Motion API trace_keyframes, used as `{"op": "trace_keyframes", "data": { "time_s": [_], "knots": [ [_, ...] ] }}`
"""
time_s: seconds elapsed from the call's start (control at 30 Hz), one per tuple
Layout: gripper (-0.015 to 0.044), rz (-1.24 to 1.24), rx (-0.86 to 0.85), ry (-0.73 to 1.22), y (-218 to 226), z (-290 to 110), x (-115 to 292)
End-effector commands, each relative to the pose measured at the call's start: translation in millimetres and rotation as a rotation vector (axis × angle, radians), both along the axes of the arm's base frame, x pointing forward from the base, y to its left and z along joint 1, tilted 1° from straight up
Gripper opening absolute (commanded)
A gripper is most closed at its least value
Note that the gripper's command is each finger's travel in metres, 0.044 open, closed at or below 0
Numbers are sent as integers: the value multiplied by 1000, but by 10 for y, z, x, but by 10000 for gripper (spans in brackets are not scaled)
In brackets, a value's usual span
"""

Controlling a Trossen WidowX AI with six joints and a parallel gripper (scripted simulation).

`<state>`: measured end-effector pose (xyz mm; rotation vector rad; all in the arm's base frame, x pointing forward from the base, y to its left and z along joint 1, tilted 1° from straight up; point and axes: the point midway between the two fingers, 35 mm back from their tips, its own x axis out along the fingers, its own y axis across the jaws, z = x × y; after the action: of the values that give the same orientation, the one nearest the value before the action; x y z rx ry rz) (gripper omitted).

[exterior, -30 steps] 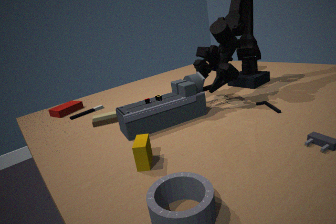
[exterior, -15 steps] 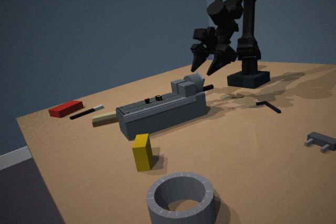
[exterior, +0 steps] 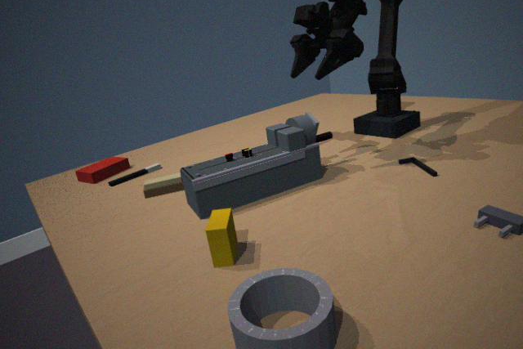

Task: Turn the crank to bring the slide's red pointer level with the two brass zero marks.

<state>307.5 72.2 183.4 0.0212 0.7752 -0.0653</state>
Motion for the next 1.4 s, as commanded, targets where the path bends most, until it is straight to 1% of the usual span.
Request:
{"op": "trace_keyframes", "data": {
  "time_s": [0.0,0.57,0.67,0.93,1.37],
  "knots": [
    [440,20,-4,22,5,48,187],
    [440,93,-6,65,-147,50,1118],
    [440,94,-6,65,-150,5,1132],
    [440,94,-6,66,-151,-473,1138],
    [440,94,-6,66,-151,-473,1138]
  ]
}}
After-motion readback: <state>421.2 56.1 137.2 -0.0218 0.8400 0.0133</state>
